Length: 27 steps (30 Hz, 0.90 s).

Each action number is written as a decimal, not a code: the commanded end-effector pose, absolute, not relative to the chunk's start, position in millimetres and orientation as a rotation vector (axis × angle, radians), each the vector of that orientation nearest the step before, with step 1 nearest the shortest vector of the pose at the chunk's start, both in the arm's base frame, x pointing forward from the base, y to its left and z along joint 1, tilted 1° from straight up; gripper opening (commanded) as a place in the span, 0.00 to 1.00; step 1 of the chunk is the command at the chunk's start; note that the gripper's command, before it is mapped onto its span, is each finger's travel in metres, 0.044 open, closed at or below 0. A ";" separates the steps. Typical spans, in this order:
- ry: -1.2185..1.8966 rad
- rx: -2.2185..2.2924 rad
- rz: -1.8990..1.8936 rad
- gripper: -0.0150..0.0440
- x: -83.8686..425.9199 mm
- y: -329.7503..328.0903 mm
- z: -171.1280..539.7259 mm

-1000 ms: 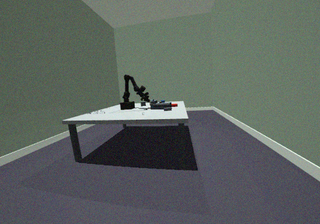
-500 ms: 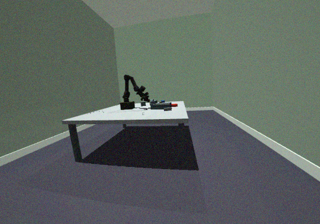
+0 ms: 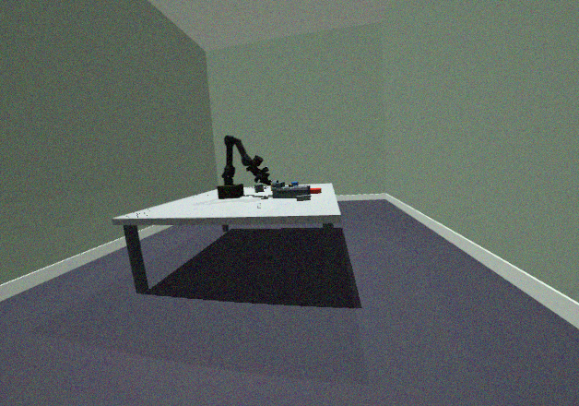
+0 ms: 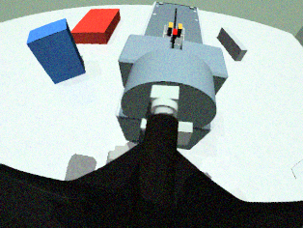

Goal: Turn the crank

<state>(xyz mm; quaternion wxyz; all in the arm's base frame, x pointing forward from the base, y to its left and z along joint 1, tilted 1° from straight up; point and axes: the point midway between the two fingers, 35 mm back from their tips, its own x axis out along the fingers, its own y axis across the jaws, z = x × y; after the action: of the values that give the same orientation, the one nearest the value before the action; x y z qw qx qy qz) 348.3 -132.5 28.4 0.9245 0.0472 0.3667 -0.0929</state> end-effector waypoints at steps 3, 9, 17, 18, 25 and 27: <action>0.750 0.094 -0.217 0.25 346.0 -141.7 29.8; 0.750 0.094 -0.217 0.25 345.8 -142.7 29.7; 0.750 0.094 -0.217 0.25 345.5 -143.8 29.3; 0.750 0.094 -0.217 0.25 345.5 -143.9 29.2; 0.750 0.094 -0.217 0.25 345.2 -144.6 28.5; 0.750 0.094 -0.217 0.25 345.1 -144.7 28.3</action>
<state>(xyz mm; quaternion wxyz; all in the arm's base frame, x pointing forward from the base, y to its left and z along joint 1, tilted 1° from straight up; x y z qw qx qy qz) 347.2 -135.9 28.0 0.9246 0.0474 0.3667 -0.0921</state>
